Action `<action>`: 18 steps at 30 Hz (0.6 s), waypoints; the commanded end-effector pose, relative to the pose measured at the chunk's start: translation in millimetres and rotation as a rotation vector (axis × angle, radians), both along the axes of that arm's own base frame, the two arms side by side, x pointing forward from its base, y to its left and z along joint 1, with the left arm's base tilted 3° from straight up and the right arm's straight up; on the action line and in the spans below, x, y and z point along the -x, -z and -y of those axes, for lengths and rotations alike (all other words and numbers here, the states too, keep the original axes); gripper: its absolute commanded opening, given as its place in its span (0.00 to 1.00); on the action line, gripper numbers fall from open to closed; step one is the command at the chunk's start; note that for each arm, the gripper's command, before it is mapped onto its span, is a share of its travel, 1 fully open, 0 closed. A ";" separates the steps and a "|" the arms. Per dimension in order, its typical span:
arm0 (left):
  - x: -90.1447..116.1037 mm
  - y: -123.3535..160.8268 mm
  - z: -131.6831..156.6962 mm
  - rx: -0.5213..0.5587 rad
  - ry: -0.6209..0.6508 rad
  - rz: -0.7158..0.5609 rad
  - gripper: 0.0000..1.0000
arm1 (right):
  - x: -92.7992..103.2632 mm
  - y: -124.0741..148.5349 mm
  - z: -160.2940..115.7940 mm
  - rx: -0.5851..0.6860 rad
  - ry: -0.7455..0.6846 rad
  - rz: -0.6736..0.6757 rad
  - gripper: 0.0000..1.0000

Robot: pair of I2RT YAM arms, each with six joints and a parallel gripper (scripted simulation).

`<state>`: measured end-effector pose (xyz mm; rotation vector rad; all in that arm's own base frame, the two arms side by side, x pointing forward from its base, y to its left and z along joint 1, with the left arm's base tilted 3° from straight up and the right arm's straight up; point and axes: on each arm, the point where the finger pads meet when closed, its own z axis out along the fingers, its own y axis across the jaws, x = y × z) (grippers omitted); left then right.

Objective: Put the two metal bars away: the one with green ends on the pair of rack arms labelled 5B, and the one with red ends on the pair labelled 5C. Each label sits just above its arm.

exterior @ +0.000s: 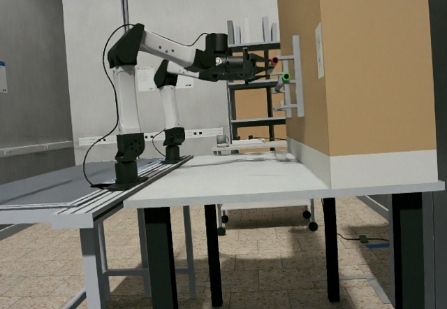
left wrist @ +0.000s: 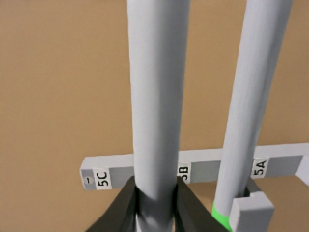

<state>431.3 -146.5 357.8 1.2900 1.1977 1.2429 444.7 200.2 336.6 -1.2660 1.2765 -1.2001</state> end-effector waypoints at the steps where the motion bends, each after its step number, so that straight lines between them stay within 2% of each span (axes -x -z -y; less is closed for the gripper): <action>1: 7.5 -35.8 1.7 0.035 0.004 0.071 0.00 | 6.3 -43.4 -4.7 -0.009 -0.033 0.074 0.00; 18: 8.4 -61.4 2.7 0.035 0.004 0.071 0.00 | 6.3 -69.7 -4.9 -0.009 -0.033 0.074 0.00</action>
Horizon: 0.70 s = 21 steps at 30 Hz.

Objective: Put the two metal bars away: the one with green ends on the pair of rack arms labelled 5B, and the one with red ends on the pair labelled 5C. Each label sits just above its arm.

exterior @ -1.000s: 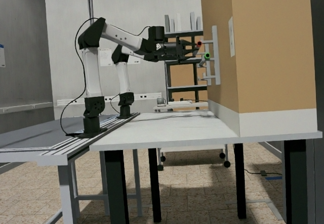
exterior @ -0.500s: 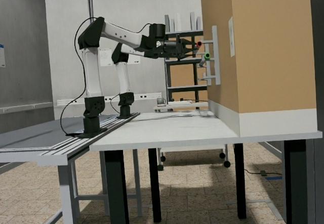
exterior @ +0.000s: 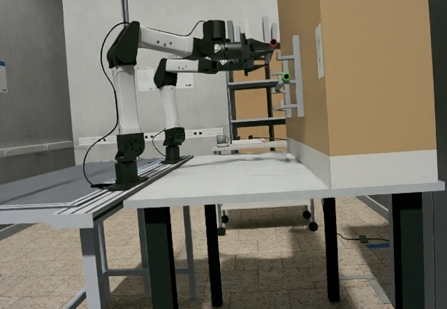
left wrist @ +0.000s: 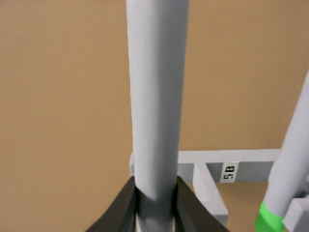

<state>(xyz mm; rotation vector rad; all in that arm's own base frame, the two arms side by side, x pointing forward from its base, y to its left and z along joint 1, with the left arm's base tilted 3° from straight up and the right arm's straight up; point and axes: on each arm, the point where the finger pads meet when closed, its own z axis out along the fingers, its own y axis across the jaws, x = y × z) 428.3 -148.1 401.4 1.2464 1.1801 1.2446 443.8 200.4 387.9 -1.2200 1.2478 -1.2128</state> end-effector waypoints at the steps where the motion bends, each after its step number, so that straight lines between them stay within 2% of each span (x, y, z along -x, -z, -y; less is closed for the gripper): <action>1: 5.4 -17.3 1.0 0.013 0.003 0.034 0.00 | 5.3 -17.8 -4.7 0.006 -0.033 0.026 0.00; 21: 5.1 -8.3 0.7 0.013 0.003 0.034 0.00 | 5.4 -8.3 -4.7 0.006 -0.033 0.026 0.00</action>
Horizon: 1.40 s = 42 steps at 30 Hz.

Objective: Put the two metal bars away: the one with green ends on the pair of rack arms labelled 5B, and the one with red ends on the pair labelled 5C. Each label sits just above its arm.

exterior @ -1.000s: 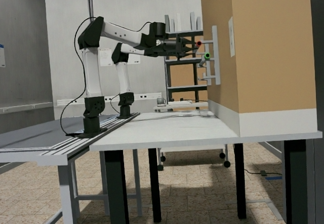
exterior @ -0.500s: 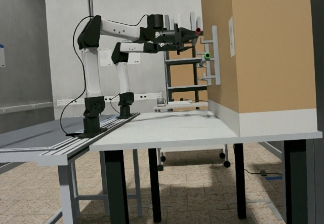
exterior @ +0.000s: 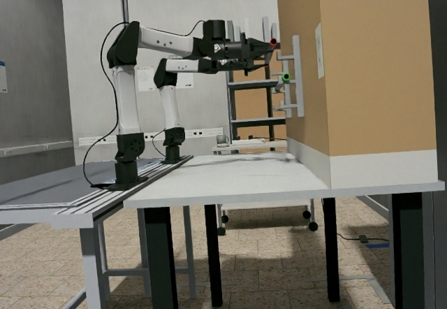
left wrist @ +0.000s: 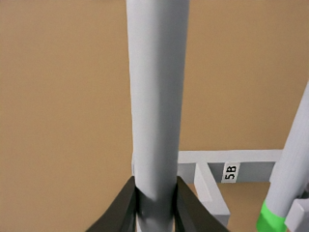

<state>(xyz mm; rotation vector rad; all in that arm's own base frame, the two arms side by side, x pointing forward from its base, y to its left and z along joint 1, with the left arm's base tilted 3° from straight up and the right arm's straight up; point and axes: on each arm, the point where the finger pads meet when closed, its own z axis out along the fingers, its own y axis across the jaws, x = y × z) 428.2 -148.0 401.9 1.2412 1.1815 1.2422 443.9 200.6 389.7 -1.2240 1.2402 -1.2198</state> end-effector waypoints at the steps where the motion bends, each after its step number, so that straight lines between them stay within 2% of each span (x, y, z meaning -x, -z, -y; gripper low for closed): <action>1: 5.0 -7.3 0.8 0.008 0.003 0.032 0.00 | 5.5 -6.1 -4.5 -0.003 -0.032 0.022 0.00; 12: 4.9 -3.1 0.6 0.008 0.003 0.032 0.00 | 5.5 -1.5 -4.5 -0.003 -0.032 0.022 0.00; 42: -18.9 -8.4 0.9 0.008 0.003 0.032 0.00 | -18.4 -4.2 -4.7 -0.003 -0.032 0.022 0.00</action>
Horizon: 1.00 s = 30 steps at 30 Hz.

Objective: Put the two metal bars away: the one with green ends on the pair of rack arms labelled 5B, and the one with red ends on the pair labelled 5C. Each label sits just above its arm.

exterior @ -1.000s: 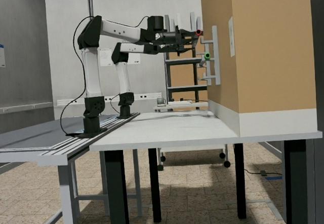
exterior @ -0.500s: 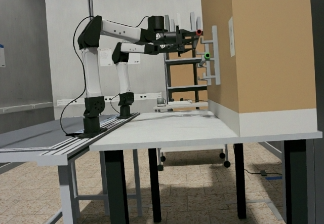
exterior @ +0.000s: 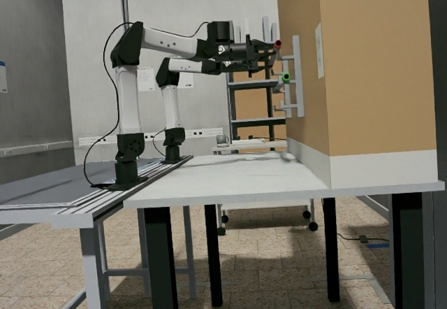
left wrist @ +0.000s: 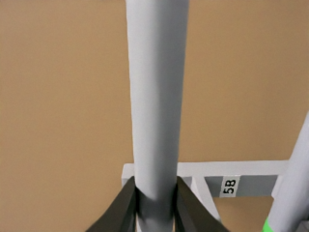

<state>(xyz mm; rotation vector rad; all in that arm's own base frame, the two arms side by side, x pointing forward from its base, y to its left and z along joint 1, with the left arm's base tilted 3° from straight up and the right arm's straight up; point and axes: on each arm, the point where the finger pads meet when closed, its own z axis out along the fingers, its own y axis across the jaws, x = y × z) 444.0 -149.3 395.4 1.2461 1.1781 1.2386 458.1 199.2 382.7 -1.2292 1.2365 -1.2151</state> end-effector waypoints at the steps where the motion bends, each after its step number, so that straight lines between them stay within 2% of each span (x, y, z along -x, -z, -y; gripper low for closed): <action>1: -4.0 -15.2 -0.3 0.010 -0.002 0.034 0.00 | -5.1 -11.4 -6.1 -0.004 -0.025 0.024 0.00; 30: -25.3 -16.2 -0.2 0.010 -0.002 0.034 0.00 | -26.5 -10.3 -6.3 -0.004 -0.025 0.024 0.00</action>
